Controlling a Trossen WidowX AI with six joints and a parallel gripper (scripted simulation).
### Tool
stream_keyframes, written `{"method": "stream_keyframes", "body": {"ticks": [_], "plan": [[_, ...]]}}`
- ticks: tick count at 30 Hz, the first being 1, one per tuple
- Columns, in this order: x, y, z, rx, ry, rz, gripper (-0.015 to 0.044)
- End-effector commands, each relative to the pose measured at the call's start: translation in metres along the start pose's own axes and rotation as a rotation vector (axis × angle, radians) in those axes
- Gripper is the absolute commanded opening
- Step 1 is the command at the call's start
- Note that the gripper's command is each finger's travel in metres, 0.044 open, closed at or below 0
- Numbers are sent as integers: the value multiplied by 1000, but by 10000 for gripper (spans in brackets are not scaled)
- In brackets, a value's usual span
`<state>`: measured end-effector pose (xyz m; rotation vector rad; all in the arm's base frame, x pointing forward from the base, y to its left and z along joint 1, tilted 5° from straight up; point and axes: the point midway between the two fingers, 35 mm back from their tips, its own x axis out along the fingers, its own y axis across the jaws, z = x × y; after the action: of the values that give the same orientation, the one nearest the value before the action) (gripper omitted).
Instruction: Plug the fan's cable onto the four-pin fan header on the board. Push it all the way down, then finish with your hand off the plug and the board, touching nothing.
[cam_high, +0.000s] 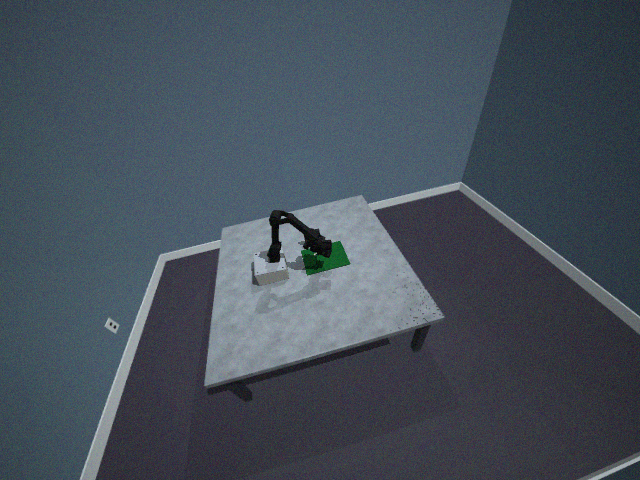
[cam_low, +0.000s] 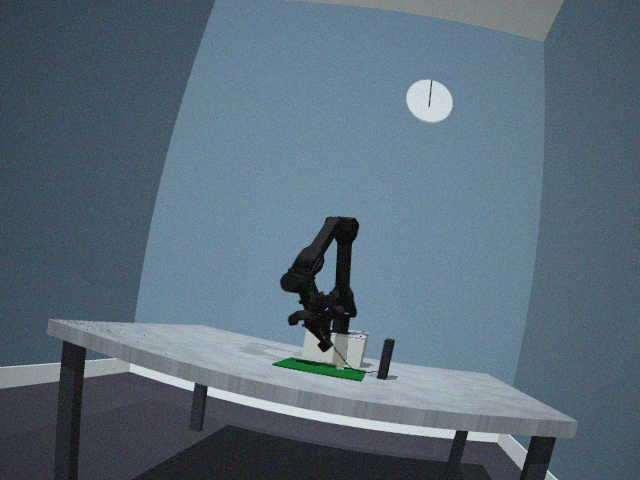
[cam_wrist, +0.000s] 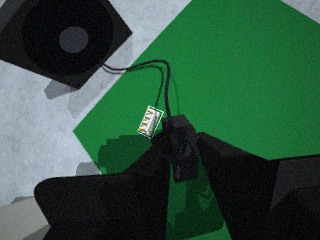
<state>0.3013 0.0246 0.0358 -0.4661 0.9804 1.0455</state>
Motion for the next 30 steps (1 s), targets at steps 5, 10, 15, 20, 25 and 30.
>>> {"method": "stream_keyframes", "body": {"ticks": [5,10,15,20,25,30], "plan": [[3,0,-2,-11,-100,16,0],[4,0,-4,-18,-167,18,0],[4,-1,-5,-26,-234,17,0],[3,-1,-7,-35,-302,12,0],[1,-1,-8,-44,-370,2,0],[-1,-2,-10,-54,-439,-11,0]]}}
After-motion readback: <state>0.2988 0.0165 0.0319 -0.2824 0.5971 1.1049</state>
